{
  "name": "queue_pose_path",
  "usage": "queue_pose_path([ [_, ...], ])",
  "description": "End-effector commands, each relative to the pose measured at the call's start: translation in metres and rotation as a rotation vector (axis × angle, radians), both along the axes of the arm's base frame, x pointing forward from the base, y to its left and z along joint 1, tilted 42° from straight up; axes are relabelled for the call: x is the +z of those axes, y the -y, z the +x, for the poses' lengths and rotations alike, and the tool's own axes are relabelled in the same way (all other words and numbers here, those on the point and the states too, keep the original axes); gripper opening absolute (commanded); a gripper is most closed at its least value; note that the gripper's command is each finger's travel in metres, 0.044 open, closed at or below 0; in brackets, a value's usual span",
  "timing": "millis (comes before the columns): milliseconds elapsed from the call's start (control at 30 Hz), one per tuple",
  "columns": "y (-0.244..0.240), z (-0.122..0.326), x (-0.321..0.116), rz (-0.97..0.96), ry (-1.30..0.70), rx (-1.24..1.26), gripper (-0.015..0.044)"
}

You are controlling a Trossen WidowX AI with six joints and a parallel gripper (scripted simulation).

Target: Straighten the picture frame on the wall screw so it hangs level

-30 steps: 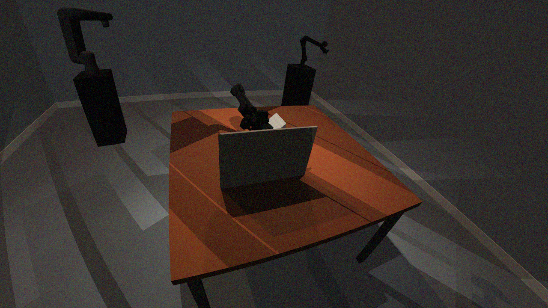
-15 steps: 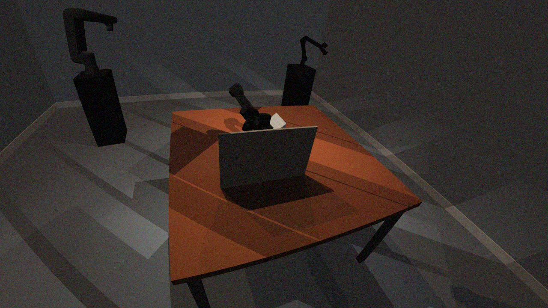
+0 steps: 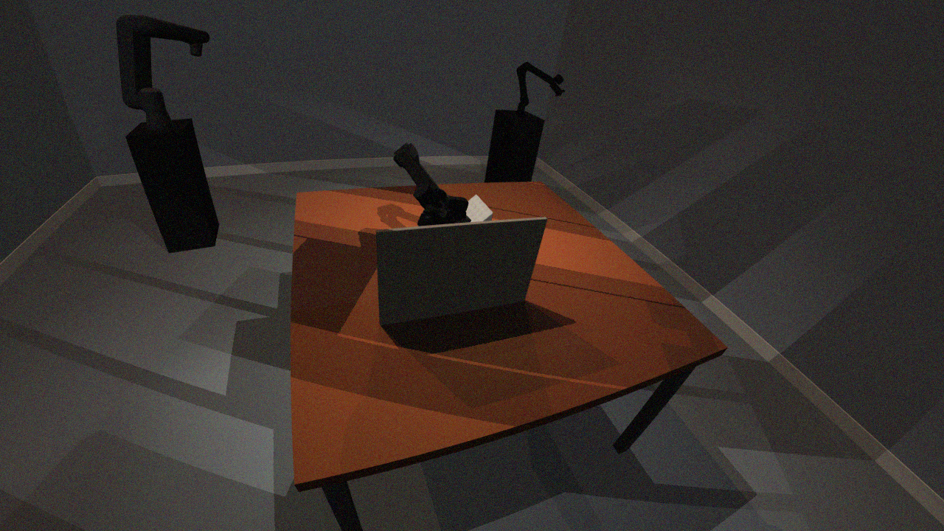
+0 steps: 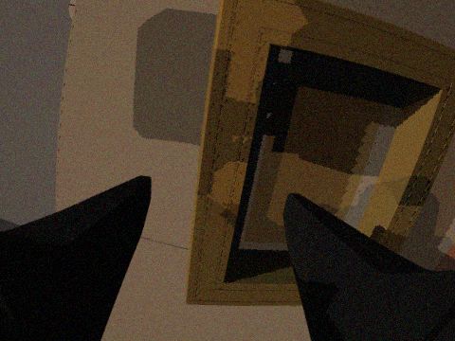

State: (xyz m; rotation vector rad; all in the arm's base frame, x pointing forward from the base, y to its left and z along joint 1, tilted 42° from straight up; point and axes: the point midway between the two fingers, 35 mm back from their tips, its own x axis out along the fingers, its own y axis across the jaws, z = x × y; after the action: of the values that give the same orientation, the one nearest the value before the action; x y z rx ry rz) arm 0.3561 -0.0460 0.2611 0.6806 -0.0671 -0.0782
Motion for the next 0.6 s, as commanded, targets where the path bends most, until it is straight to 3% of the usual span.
queue_pose_path([
  [0, 0.001, 0.007, 0.001, 0.003, 0.002, -0.004, 0.026],
  [567, 0.004, 0.031, 0.001, 0.003, 0.003, -0.004, 0.026],
])
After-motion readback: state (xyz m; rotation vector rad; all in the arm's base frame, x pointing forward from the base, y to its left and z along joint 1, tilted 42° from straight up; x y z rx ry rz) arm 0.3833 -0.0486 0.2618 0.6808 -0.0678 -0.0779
